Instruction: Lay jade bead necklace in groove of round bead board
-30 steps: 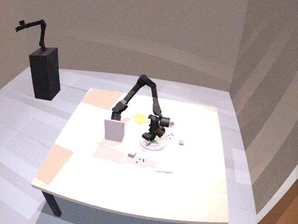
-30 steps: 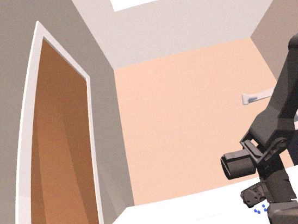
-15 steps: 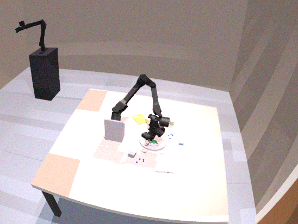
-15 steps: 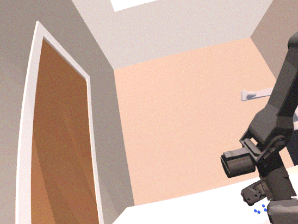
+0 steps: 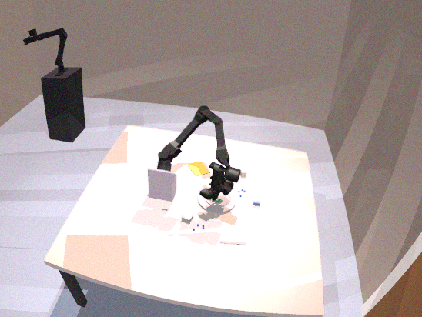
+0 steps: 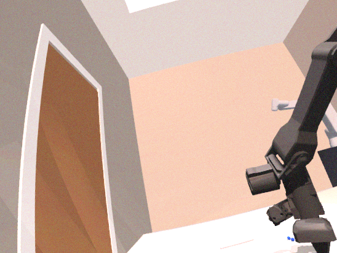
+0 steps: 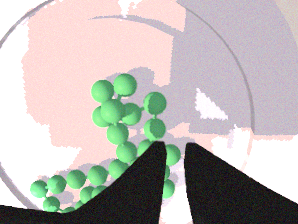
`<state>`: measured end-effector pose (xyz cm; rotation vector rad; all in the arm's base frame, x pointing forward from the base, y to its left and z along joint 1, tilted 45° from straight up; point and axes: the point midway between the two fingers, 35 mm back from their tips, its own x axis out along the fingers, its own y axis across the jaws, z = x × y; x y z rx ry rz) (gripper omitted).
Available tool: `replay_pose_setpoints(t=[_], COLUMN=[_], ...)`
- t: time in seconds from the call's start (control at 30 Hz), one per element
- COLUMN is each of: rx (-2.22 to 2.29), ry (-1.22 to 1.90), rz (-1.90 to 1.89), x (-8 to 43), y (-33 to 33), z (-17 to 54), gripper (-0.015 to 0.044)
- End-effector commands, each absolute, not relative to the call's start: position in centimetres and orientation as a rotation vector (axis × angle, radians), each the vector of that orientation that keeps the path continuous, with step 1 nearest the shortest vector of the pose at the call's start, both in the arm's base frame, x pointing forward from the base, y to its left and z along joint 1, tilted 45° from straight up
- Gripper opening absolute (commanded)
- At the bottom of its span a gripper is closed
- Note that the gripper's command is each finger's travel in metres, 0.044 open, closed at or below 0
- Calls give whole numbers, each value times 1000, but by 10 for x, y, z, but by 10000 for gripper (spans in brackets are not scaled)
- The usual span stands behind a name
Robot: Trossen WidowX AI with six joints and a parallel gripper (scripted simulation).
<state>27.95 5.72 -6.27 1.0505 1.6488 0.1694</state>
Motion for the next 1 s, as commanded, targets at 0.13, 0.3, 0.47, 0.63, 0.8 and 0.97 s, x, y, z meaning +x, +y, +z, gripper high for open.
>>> replay_pose_setpoints(t=[0.13, 0.3, 0.47, 0.63, 0.8, 0.97], rx=[1042, 1042, 1042, 1038, 1038, 1040], ry=[1647, 1647, 1647, 1640, 1640, 1645], rz=[173, 173, 173, 178, 178, 174], x=[282, 282, 282, 283, 283, 282], y=[50, 53, 57, 54, 54, 51], z=[-70, -73, -77, -74, -74, -71], gripper=[0, 0, 0, 131, 263, 394])
